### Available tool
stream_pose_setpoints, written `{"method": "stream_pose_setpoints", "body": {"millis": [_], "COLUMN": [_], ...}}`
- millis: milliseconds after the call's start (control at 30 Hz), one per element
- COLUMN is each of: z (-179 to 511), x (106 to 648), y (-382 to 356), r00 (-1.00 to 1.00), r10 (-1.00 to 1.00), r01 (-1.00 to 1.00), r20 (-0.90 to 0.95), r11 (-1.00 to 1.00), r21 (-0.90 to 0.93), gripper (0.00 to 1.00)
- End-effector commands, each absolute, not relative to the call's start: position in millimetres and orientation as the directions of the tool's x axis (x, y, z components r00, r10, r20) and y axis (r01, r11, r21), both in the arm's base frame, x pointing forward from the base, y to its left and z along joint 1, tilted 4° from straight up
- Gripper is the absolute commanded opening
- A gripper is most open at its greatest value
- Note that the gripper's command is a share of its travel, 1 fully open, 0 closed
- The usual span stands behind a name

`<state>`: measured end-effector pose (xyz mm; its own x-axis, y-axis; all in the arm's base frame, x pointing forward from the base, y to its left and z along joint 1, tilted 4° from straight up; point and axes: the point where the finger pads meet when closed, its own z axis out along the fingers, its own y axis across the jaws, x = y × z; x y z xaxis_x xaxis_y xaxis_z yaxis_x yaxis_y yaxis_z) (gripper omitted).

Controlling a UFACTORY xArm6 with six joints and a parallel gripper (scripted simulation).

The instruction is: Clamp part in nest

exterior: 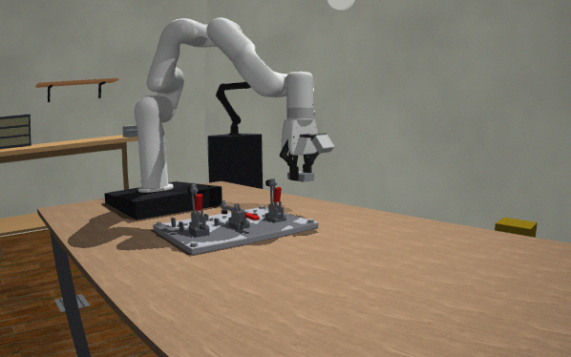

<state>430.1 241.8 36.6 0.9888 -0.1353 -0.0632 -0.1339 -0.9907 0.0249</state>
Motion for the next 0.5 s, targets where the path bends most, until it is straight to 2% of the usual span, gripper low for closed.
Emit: {"method": "stream_pose_setpoints", "body": {"millis": [0, 467], "z": [38.4, 38.4], "x": [431.6, 431.0], "y": [242.6, 238.3], "r00": [0.989, 0.989], "r10": [-0.135, -0.135], "r01": [-0.134, -0.134], "r20": [-0.059, -0.059], "r11": [-0.991, -0.991], "r21": [0.022, 0.022], "gripper": [0.00, 0.00]}}
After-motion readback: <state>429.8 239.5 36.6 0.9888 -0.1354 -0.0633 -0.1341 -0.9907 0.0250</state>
